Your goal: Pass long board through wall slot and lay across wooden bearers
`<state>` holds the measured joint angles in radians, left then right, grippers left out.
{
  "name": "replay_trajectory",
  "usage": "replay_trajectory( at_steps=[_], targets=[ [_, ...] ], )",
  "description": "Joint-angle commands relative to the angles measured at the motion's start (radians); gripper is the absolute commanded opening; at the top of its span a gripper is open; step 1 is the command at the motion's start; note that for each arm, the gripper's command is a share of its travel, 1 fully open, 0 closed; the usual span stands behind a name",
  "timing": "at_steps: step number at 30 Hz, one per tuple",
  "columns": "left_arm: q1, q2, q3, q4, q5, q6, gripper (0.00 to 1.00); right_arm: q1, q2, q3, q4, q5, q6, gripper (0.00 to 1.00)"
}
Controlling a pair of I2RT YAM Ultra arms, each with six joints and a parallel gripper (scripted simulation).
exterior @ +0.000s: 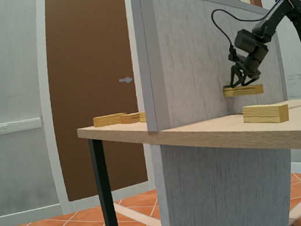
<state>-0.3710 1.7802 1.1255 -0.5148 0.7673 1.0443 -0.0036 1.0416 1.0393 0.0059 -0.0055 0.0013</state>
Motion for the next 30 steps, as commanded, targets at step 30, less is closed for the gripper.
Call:
replay_trajectory(
  at_steps=[30],
  targets=[
    [0.084,-0.08,0.117,-0.204,0.061,0.118,0.77,0.009,0.009,0.044,0.029,-0.009,0.003,1.0]
  ],
)
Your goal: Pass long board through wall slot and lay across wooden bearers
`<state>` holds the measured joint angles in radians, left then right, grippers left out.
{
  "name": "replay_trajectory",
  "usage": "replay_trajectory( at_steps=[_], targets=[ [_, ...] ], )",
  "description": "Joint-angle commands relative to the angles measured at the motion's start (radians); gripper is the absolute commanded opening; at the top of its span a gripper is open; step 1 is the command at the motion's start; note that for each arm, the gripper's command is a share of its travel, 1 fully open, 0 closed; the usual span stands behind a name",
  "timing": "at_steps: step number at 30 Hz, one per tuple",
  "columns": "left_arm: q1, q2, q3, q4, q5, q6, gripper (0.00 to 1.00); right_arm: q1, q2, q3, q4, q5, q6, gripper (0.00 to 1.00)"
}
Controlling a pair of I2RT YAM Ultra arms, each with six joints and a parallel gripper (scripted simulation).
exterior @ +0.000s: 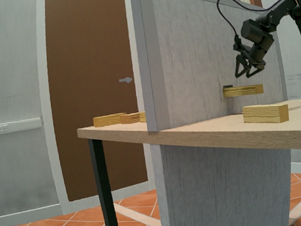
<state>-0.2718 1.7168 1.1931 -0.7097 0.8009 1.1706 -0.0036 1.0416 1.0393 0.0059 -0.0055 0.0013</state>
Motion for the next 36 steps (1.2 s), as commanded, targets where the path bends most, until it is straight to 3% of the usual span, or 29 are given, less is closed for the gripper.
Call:
replay_trajectory(
  at_steps=[1,36],
  targets=[
    [-0.012,-0.015,0.05,-0.009,0.027,-0.008,0.77,0.009,0.009,0.044,0.029,-0.009,0.003,1.0],
    [-0.002,-0.023,0.051,-0.009,0.028,-0.004,0.77,0.009,0.009,0.044,0.029,-0.009,0.003,1.0]
  ],
)
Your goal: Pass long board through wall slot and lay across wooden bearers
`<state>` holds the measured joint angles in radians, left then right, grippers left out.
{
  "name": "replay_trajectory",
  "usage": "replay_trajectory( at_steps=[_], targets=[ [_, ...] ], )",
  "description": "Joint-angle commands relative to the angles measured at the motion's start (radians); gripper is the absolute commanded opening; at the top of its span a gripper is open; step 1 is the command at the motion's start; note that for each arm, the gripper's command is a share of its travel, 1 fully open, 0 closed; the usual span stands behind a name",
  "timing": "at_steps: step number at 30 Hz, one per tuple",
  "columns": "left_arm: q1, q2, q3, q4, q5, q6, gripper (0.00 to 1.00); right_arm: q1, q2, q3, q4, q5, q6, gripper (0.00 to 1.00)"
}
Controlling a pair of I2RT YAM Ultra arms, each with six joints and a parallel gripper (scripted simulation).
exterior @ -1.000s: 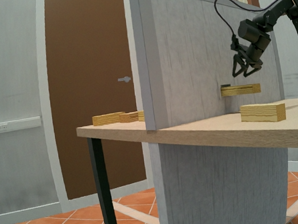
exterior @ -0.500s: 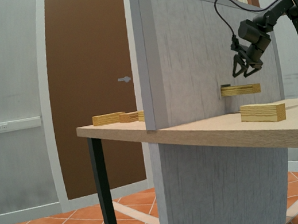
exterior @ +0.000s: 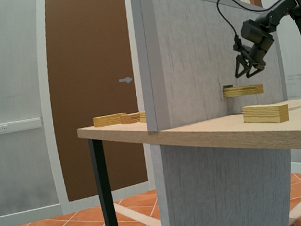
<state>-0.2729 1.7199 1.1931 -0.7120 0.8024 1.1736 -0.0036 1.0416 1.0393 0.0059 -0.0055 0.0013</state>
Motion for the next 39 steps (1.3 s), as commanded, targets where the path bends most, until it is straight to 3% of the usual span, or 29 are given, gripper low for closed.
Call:
replay_trajectory(
  at_steps=[1,22,29,39],
  targets=[
    [-0.001,-0.026,0.051,-0.007,0.026,-0.007,0.77,0.009,0.009,0.044,0.029,-0.009,0.003,1.0],
    [-0.001,-0.012,0.032,-0.002,0.026,-0.007,0.76,0.009,0.009,0.044,0.029,-0.009,0.003,1.0],
    [0.105,0.013,0.035,-0.134,0.022,0.182,0.76,0.009,0.009,0.044,0.029,-0.009,0.003,1.0],
    [0.181,0.012,0.016,-0.225,0.016,0.283,0.76,0.009,0.009,0.044,0.029,-0.009,0.003,1.0]
  ],
)
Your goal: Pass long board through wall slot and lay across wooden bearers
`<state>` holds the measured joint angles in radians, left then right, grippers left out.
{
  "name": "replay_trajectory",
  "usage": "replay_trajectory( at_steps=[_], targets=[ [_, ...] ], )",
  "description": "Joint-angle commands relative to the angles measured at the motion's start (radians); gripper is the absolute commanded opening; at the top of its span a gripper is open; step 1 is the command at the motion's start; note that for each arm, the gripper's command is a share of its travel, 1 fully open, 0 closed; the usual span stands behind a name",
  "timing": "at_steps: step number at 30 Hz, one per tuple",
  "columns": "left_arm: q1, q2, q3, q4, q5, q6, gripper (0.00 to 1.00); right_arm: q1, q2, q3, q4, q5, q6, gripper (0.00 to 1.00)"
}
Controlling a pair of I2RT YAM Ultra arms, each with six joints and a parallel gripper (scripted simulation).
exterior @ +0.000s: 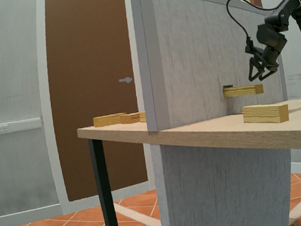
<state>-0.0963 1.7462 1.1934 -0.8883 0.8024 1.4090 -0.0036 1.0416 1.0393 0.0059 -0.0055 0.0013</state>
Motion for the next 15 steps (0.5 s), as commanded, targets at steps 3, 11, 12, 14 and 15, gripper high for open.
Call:
replay_trajectory(
  at_steps=[3,11,12,14,15],
  targets=[
    [0.021,0.001,0.033,-0.06,0.014,0.063,0.76,0.009,0.009,0.044,0.029,-0.009,0.003,1.0],
    [0.04,-0.022,-0.005,-0.06,0.011,0.053,0.76,0.009,0.009,0.044,0.029,-0.009,0.003,1.0],
    [0.04,-0.022,-0.005,-0.06,0.011,0.054,0.76,0.009,0.009,0.044,0.029,-0.009,0.003,1.0],
    [0.019,-0.02,-0.04,-0.033,0.01,0.044,0.76,0.009,0.009,0.044,0.029,-0.009,0.003,1.0],
    [0.019,-0.02,-0.04,-0.033,0.01,0.044,0.76,0.009,0.009,0.044,0.029,-0.009,0.003,1.0]
  ],
)
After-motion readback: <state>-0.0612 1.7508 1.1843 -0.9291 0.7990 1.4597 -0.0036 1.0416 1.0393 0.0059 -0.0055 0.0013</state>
